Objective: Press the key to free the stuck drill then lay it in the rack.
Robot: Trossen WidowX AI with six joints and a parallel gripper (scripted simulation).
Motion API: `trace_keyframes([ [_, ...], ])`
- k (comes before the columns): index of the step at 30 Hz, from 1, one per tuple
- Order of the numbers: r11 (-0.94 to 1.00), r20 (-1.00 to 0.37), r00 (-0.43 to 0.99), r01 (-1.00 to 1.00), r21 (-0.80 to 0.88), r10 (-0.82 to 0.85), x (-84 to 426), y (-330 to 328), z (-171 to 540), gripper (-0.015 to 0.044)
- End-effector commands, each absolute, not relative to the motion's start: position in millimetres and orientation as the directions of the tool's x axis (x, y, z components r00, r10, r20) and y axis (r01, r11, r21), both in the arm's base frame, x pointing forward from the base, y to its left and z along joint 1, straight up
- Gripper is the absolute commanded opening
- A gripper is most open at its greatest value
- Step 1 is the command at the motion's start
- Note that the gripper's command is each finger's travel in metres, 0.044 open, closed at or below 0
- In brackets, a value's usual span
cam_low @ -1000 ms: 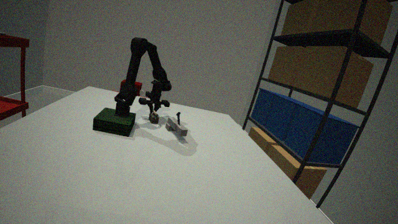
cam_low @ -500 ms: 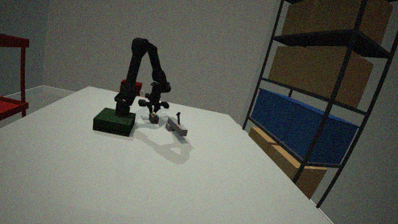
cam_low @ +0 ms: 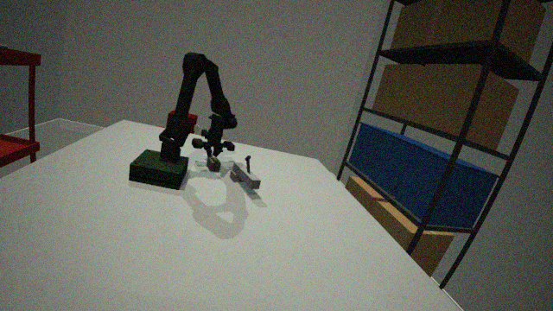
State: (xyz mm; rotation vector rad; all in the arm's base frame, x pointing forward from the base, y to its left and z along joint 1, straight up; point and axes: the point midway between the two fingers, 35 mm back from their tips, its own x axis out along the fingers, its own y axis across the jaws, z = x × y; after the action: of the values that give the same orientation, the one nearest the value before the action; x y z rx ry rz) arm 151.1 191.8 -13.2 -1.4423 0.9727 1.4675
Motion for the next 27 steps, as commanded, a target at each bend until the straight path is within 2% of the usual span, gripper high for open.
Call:
trace_keyframes([
  [1, -0.346, -1.0, 0.013, -0.938, -0.021, 0.025, 151.9, 185.5, -17.8, 0.0],
  [27, -0.346, -1.0, 0.014, -0.938, -0.021, 0.025, 153.0, 184.5, -16.0, 0.0],
])
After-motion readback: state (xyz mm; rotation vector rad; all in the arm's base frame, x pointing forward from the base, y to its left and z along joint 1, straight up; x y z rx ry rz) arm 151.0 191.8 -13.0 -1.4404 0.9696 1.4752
